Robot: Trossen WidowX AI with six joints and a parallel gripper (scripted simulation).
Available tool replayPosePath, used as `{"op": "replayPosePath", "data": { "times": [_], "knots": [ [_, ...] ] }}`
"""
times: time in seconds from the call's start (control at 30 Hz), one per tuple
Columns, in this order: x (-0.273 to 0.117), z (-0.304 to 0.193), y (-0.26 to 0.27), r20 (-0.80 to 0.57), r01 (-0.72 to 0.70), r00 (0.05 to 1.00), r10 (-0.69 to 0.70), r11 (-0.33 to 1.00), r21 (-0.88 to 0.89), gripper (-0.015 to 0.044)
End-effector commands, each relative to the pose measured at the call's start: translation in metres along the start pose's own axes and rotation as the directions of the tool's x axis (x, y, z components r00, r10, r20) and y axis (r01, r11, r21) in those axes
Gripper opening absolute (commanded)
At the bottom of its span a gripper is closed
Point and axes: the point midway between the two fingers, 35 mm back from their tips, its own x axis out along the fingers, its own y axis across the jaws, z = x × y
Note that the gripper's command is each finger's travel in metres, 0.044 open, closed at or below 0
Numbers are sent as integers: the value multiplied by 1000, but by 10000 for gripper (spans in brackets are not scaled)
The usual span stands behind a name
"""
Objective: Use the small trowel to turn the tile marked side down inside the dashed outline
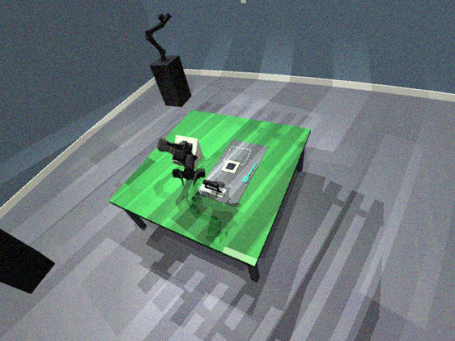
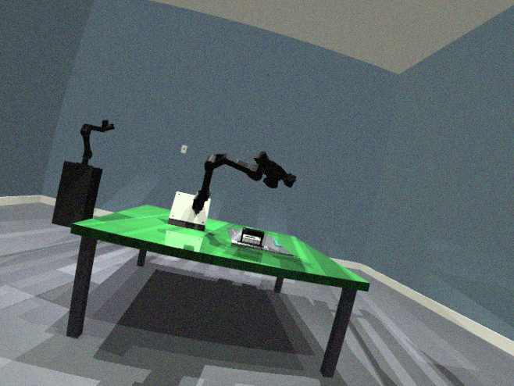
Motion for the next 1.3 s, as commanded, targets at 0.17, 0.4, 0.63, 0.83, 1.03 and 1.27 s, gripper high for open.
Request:
{"op": "replayPosePath", "data": {
  "times": [0.17, 0.4, 0.63, 0.83, 1.03, 1.27],
  "knots": [
    [-1, 18, -29, 62, 114, 993, -101, 958, -264, 270],
    [-4, 32, -51, 117, 213, 977, -179, 861, -462, 270],
    [-10, 49, -72, 177, 305, 952, -250, 714, -631, 270],
    [-16, 64, -87, 232, 370, 924, -305, 554, -746, 270],
    [-24, 79, -102, 290, 418, 890, -353, 370, -830, 270],
    [-35, 98, -116, 361, 444, 843, -400, 137, -885, 270]
  ]
}}
